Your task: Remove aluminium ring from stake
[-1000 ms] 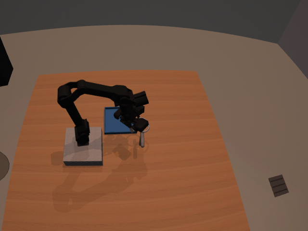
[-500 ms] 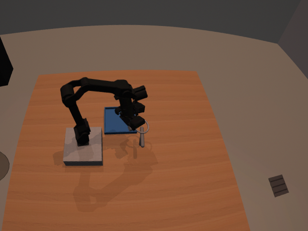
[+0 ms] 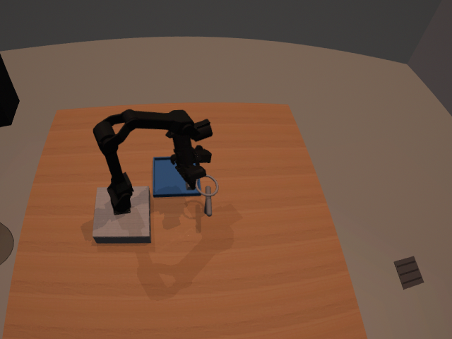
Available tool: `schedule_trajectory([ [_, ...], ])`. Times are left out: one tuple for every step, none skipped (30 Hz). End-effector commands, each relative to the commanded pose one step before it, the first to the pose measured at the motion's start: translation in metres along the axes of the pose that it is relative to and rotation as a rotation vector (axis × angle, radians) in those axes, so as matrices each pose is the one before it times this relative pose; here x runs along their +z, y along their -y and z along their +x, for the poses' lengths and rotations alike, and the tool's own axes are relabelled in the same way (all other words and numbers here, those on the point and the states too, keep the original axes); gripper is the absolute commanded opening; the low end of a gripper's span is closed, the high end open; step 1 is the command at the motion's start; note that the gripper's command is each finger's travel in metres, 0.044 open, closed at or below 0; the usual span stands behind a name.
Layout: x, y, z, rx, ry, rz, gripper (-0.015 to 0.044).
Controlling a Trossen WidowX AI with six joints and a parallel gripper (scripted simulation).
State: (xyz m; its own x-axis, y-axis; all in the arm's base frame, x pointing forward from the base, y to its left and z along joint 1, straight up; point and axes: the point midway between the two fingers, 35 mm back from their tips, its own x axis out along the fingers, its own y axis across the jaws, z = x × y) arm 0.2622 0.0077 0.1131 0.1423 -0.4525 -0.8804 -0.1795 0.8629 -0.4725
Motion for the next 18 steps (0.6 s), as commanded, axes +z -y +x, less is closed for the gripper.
schedule_trajectory([
  [0.00199, 0.00010, -0.00450, -0.04539, -0.00084, 0.0440, 0.0000],
  [0.00017, -0.00032, -0.00122, -0.01160, 0.00012, 0.0122, 0.0000],
  [0.00018, -0.00030, -0.00125, -0.01164, 0.00054, 0.0121, 0.0000],
  [0.00020, -0.00029, -0.00128, -0.01166, 0.00097, 0.0121, 0.0000],
  [0.00022, -0.00028, -0.00131, -0.01167, 0.00139, 0.0121, 0.0000],
  [0.00024, -0.00026, -0.00133, -0.01167, 0.00182, 0.0121, 0.0000],
  [0.00023, -0.00023, -0.00123, -0.01058, 0.00202, 0.0110, 0.0000],
  [0.00025, -0.00022, -0.00126, -0.01055, 0.00237, 0.0110, 0.0000],
  [0.00027, -0.00021, -0.00128, -0.01052, 0.00272, 0.0110, 0.0000],
  [0.00028, -0.00020, -0.00130, -0.01047, 0.00307, 0.0109, 0.0000],
  [0.00030, -0.00020, -0.00133, -0.01042, 0.00342, 0.0109, 0.0000],
  [0.00032, -0.00019, -0.00135, -0.01035, 0.00377, 0.0109, 0.0000],
  [0.00034, -0.00018, -0.00137, -0.01027, 0.00412, 0.0109, 0.0000],
  [0.00036, -0.00018, -0.00138, -0.01006, 0.00441, 0.0108, 0.0000],
  [0.00029, -0.00013, -0.00107, -0.00769, 0.00362, 0.0083, 0.0000],
  [0.00018, -0.00008, -0.00065, -0.00458, 0.00227, 0.0050, 0.0000],
  [0.00006, -0.00003, -0.00022, -0.00152, 0.00077, 0.0017, 0.0000],
  [-0.00214, -0.00253, 0.00172, 0.02228, -0.00883, -0.0197, 0.0000],
])
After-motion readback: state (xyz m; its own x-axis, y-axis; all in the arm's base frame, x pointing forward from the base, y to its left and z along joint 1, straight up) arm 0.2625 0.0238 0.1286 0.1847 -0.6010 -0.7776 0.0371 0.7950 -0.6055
